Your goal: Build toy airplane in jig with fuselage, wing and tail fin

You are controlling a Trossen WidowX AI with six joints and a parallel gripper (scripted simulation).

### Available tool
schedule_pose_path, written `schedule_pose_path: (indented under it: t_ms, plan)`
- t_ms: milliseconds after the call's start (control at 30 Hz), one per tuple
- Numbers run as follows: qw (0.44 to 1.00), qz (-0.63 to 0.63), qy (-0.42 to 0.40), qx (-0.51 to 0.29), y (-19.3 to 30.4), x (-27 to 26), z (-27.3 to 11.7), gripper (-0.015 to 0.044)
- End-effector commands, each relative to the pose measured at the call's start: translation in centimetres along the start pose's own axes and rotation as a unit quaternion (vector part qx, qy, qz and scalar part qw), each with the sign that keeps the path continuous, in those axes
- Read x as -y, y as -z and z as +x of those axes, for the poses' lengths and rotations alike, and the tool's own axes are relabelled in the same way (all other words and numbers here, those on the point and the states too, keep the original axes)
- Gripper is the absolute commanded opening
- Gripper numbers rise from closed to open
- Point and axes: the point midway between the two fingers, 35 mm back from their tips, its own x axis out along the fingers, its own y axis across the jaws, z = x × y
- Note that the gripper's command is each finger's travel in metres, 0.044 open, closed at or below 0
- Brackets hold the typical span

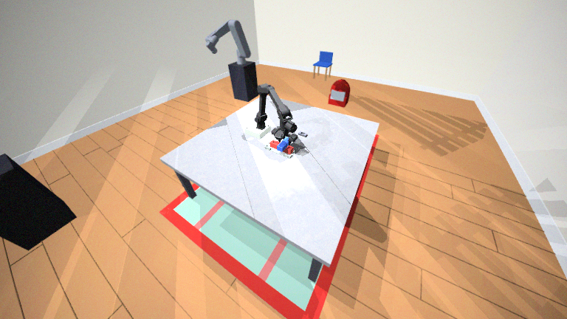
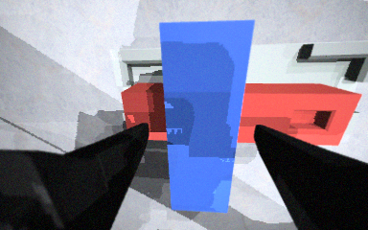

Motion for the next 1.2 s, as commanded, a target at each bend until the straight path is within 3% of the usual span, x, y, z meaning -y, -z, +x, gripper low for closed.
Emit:
schedule_pose_path:
  t_ms: [0,267,500,800,967,1167]
  plan:
    - [1.000,0.000,0.000,0.000,0.0,0.0,0.0,0.0440]
    - [1.000,0.000,0.000,0.000,0.0,0.0,-0.2,0.0440]
    - [1.000,0.003,0.001,0.002,0.0,-0.1,-8.3,0.0440]
    - [1.000,-0.005,0.001,0.002,0.0,-0.1,-8.5,0.0440]
    - [0.978,-0.210,0.001,0.001,0.0,-0.1,-8.3,0.0440]
    - [0.877,-0.480,0.001,0.001,0.0,-0.1,-8.1,0.0440]
